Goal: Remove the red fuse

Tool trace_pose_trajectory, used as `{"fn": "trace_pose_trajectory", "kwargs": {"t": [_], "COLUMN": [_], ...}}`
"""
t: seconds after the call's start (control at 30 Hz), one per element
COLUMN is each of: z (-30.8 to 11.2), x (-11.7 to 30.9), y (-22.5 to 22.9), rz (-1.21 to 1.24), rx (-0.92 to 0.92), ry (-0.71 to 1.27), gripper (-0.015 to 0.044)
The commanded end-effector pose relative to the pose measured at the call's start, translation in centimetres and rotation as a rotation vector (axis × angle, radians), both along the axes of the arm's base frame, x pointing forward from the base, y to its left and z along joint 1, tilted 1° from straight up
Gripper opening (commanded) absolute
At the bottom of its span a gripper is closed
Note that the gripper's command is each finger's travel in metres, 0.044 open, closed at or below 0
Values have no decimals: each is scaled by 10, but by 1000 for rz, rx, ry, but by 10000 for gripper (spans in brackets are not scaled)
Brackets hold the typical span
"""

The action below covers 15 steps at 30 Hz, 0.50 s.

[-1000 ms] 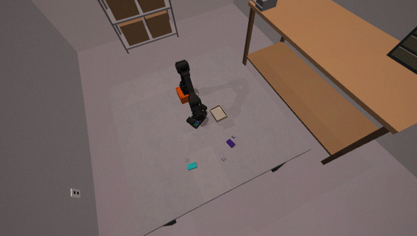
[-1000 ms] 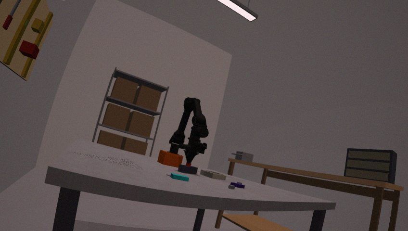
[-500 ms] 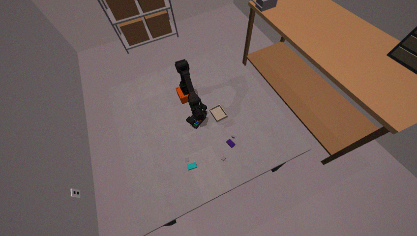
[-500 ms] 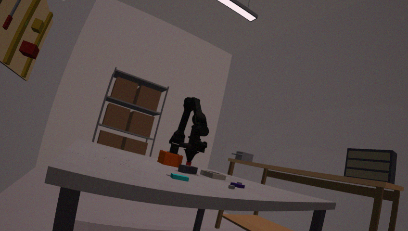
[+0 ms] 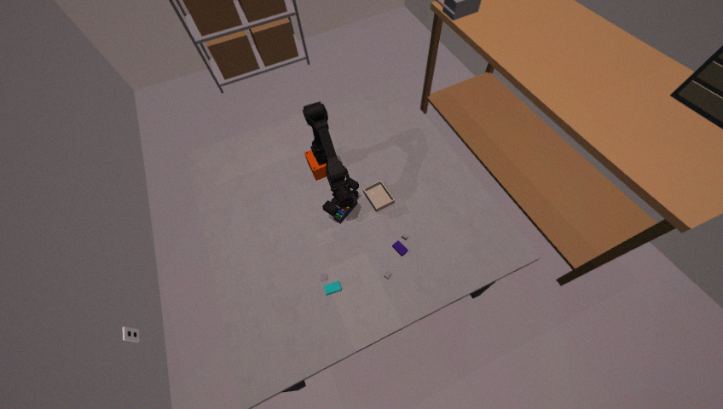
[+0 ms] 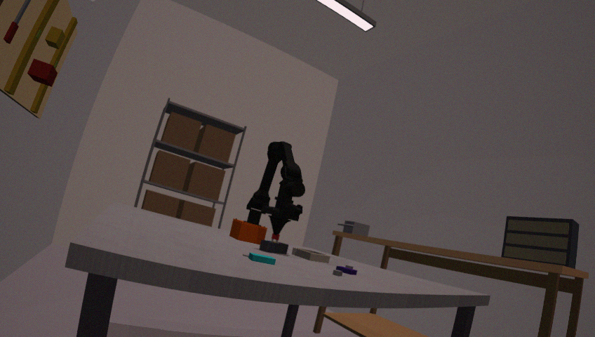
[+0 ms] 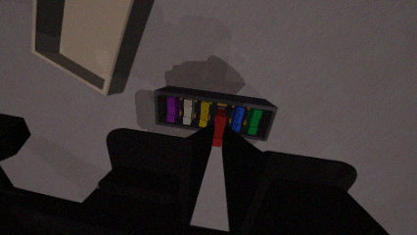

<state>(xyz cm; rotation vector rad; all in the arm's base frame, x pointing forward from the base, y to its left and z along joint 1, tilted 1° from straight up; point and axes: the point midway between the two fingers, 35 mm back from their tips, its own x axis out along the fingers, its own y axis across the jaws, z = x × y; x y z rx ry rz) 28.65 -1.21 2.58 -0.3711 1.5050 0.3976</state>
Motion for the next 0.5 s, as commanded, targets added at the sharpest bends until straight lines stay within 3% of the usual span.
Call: {"fn": "trace_pose_trajectory", "kwargs": {"t": [0.0, 0.47], "z": [4, 21], "x": [1, 0], "y": [-1, -1], "rz": [4, 4], "rx": [-5, -5], "ry": [-5, -5], "gripper": [0, 0]}}
